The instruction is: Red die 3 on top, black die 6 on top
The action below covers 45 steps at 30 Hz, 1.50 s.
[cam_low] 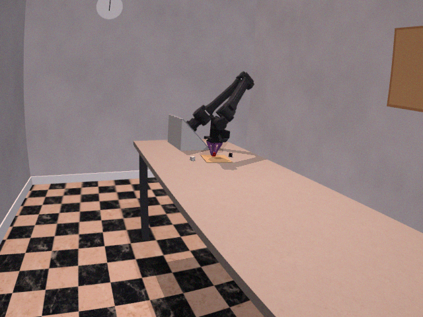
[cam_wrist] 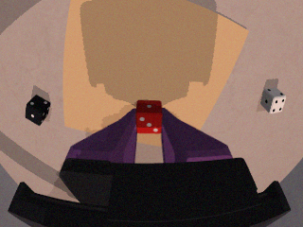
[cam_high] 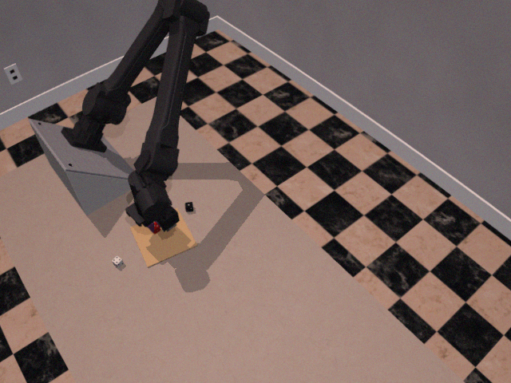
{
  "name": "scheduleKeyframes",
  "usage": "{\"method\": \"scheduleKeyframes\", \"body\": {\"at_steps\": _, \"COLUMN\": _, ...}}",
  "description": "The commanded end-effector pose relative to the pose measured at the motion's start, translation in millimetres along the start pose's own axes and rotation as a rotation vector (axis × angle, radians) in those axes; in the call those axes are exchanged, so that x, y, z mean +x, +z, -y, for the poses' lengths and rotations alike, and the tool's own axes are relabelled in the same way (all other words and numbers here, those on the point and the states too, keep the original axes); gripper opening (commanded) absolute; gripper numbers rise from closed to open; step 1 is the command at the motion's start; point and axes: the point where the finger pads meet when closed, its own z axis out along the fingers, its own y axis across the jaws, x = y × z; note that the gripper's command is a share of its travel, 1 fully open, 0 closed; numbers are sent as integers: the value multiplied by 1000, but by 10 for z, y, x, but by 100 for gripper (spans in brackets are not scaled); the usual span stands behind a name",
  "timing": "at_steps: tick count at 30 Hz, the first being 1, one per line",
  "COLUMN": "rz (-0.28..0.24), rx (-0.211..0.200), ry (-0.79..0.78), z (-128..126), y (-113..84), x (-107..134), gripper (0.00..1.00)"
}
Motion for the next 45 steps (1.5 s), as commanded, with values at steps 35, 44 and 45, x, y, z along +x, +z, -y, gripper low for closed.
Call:
{"method": "scheduleKeyframes", "body": {"at_steps": 35, "rz": 13, "rx": 0, "ry": 1, "z": -16, "y": 6, "x": -28, "gripper": 15}}
{"method": "scheduleKeyframes", "body": {"at_steps": 44, "rz": 13, "rx": 0, "ry": 1, "z": -17, "y": 6, "x": -28, "gripper": 15}}
{"method": "scheduleKeyframes", "body": {"at_steps": 45, "rz": 13, "rx": 0, "ry": 0, "z": -19, "y": 6, "x": -29, "gripper": 15}}
